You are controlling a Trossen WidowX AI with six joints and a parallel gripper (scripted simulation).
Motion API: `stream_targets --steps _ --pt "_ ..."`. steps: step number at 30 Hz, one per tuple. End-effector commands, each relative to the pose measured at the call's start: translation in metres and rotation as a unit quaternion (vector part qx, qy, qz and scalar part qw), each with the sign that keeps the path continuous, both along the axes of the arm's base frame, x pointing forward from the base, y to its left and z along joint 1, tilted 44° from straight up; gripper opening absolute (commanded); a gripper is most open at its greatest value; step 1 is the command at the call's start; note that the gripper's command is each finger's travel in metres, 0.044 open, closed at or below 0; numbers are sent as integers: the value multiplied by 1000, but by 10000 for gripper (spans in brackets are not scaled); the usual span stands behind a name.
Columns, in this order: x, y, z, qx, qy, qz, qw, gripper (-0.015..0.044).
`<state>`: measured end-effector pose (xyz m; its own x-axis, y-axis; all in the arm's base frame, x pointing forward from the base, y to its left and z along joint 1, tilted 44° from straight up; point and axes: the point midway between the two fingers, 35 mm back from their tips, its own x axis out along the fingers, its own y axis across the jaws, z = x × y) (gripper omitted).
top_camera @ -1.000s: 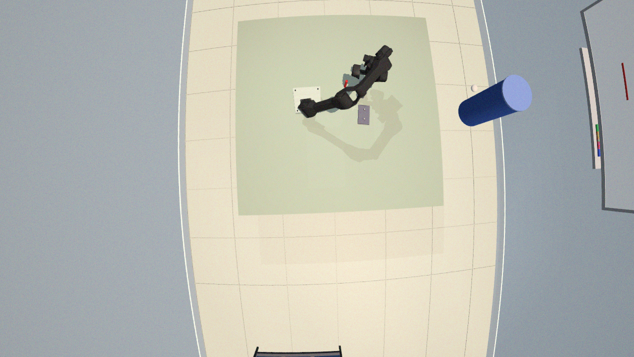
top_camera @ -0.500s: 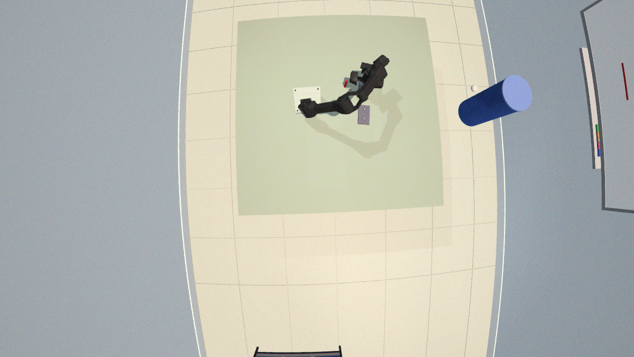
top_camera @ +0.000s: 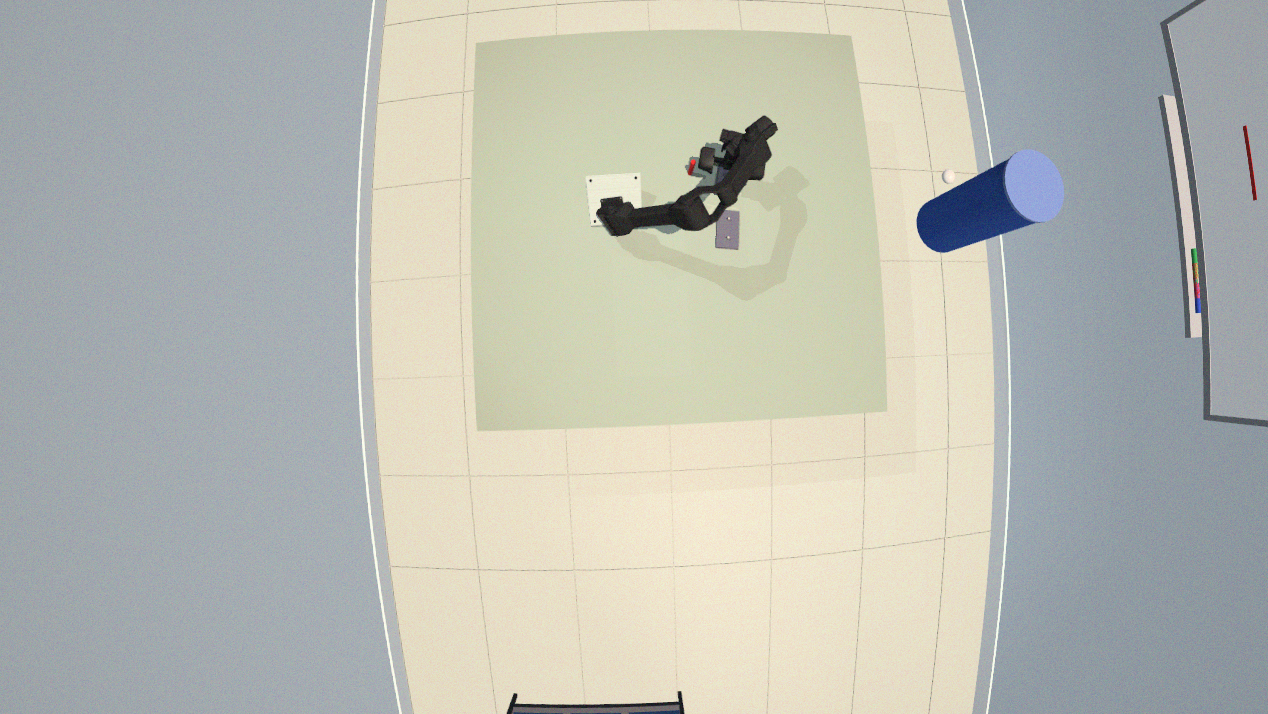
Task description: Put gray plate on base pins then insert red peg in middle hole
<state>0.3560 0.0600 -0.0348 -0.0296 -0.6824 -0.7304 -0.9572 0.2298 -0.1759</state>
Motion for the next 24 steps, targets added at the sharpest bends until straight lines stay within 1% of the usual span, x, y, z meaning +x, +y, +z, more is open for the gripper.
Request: stream_targets --steps 1,20,24 --pt "-2 -5 -5 -3 4 2 1000 440" --pt "-4 -25 -25 -5 3 2 1000 440" --pt "-4 -25 -25 -5 3 2 1000 335"
